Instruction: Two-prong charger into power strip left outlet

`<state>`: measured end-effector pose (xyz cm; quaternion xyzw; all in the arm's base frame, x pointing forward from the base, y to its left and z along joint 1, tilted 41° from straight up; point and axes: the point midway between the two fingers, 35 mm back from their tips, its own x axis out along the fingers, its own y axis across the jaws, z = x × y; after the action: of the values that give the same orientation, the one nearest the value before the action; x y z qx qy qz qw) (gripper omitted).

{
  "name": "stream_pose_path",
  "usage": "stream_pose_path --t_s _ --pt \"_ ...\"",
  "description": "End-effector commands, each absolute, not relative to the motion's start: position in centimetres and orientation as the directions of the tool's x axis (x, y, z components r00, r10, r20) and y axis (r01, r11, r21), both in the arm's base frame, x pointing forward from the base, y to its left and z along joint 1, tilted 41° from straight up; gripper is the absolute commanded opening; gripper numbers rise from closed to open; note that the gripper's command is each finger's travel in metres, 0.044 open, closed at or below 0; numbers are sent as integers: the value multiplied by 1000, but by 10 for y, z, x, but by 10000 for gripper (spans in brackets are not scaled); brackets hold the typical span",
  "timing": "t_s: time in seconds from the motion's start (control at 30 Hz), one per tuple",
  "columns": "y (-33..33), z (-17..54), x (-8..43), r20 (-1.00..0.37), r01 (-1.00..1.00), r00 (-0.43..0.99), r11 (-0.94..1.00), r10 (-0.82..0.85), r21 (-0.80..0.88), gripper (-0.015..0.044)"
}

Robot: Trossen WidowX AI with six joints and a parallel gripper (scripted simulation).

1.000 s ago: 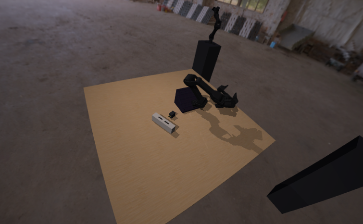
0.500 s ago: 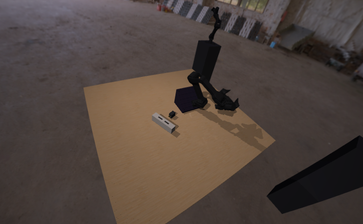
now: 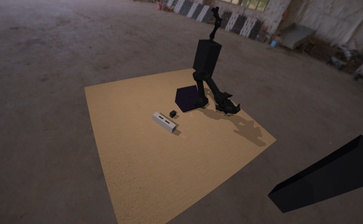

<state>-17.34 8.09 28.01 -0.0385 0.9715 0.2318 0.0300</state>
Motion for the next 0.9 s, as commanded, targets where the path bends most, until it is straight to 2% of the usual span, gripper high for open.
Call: stream_pose_path --t_s 0.0,0.87 --pt "93 280 -170 -86 -47 -996 877 -7 479 440" --pt "177 271 -123 -179 178 -904 721 389 669 440"
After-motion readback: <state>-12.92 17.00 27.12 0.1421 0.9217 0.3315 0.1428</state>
